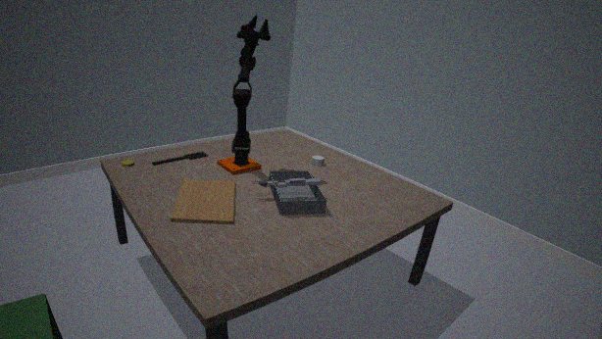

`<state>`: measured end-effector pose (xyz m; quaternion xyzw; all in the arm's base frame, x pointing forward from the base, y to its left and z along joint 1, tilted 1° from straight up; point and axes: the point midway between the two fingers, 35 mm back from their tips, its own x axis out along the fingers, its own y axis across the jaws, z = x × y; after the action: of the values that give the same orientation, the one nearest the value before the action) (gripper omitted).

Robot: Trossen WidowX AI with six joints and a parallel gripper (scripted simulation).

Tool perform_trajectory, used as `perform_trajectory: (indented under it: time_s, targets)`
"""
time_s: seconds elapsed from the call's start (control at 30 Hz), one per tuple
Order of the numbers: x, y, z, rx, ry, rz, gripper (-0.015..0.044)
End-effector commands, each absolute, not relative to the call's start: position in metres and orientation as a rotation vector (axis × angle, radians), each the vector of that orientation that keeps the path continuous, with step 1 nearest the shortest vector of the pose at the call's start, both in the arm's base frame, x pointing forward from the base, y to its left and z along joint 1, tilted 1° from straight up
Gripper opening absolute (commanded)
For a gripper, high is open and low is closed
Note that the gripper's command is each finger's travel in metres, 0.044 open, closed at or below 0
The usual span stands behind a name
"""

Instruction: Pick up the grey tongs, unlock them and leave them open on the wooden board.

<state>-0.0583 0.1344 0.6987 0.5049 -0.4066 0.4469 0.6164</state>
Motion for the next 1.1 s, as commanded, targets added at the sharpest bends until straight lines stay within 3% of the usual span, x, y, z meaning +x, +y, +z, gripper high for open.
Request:
perform_trajectory:
  time_s: [0.0,0.17,0.53,1.07]
  targets:
    - [-0.059,0.136,0.698,1.16,-0.936,1.033,0.0374]
    - [-0.06,0.152,0.695,1.121,-0.938,1.062,0.026]
    - [-0.033,0.25,0.66,0.924,-0.79,1.185,0.026]
    - [0.082,0.336,0.582,0.744,-0.454,1.101,0.026]
